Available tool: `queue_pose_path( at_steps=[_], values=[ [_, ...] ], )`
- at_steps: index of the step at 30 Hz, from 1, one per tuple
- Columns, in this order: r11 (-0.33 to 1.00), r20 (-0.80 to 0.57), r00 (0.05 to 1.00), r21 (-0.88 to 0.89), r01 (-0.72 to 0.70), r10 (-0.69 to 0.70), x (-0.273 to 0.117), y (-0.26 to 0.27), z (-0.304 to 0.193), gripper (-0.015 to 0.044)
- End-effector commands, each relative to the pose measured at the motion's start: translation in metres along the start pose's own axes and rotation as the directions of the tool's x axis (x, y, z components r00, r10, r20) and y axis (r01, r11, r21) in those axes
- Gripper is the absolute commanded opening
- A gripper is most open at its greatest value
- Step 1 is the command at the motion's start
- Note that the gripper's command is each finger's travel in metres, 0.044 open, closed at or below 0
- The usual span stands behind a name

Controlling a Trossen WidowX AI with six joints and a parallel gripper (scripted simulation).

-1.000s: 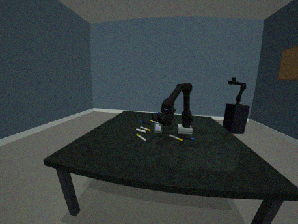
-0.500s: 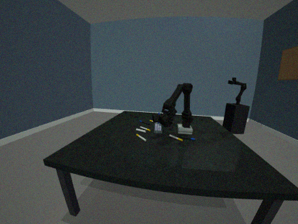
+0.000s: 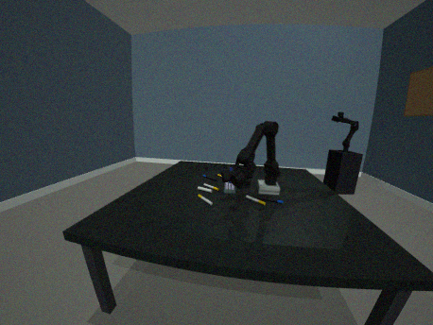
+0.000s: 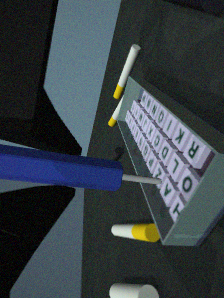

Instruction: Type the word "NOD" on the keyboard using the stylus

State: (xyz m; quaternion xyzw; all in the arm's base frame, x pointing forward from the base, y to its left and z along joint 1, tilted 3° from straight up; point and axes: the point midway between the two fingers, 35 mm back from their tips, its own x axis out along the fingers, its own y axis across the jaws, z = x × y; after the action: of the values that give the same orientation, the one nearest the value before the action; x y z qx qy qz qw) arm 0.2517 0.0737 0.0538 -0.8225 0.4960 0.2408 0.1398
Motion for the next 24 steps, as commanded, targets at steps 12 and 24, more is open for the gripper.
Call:
queue_pose_path(
  at_steps=[12, 24],
  values=[
    [1.000, -0.003, 1.000, -0.005, -0.002, 0.002, 0.0044, 0.0011, 0.0061, 0.0081],
    [1.000, -0.003, 1.000, -0.005, -0.002, 0.002, 0.0078, 0.0012, 0.0118, 0.0081]
  ],
)
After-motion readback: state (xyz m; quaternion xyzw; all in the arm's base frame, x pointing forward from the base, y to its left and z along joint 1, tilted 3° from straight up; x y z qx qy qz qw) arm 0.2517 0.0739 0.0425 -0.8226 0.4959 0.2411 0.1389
